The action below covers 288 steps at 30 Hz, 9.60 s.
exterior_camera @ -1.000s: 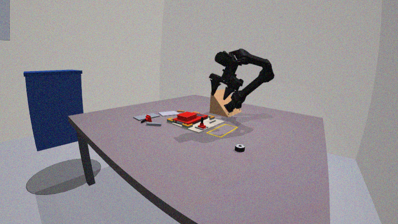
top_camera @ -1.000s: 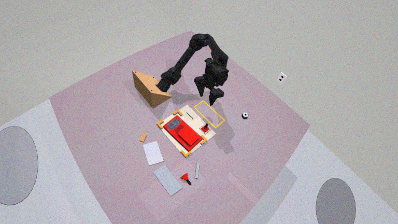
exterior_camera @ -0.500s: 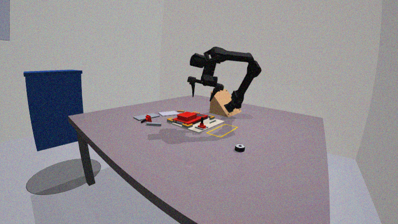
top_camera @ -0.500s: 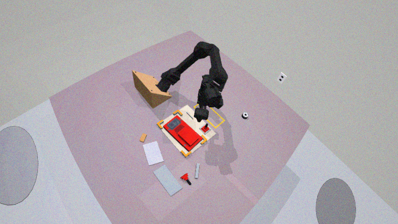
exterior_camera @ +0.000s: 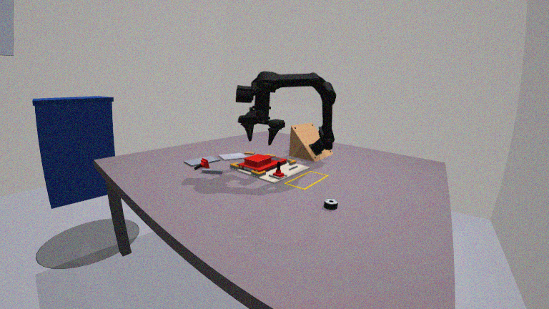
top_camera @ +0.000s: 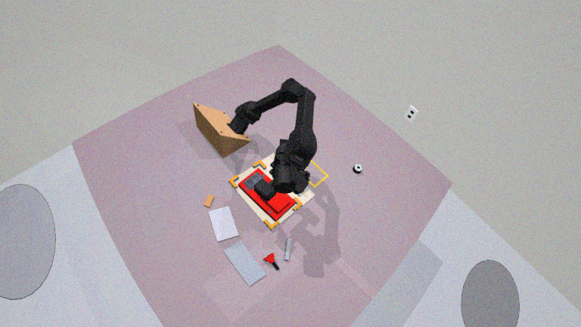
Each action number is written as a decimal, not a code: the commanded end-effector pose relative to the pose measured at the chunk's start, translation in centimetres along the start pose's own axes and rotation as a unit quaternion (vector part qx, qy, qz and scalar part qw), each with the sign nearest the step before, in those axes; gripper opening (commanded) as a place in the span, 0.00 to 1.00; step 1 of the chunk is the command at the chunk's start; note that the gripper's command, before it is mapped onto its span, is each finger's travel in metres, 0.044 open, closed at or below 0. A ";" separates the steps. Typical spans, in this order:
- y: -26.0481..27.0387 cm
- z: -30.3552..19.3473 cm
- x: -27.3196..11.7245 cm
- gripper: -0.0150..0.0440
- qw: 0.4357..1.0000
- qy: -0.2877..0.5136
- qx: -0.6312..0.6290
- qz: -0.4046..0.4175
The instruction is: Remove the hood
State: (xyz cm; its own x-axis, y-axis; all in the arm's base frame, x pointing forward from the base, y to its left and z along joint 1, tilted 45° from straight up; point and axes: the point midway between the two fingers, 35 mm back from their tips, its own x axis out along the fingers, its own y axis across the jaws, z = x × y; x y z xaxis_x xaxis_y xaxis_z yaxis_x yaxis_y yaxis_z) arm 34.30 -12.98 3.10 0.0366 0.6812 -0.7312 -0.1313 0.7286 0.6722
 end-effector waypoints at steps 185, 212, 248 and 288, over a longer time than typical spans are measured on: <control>-0.4 0.1 5.4 0.25 1.000 0.004 0.024 0.010; -0.4 0.3 1.2 0.25 1.000 0.000 0.024 0.009; 13.2 0.6 -0.2 0.25 1.000 0.003 0.027 0.008; 20.8 -1.5 0.4 0.25 1.000 0.006 0.026 0.014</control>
State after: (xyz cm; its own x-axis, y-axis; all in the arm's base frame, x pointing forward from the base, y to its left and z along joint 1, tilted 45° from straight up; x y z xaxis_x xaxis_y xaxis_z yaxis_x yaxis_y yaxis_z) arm 30.06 2.18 16.57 0.0159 0.6990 -0.7149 -0.0775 0.7137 0.6961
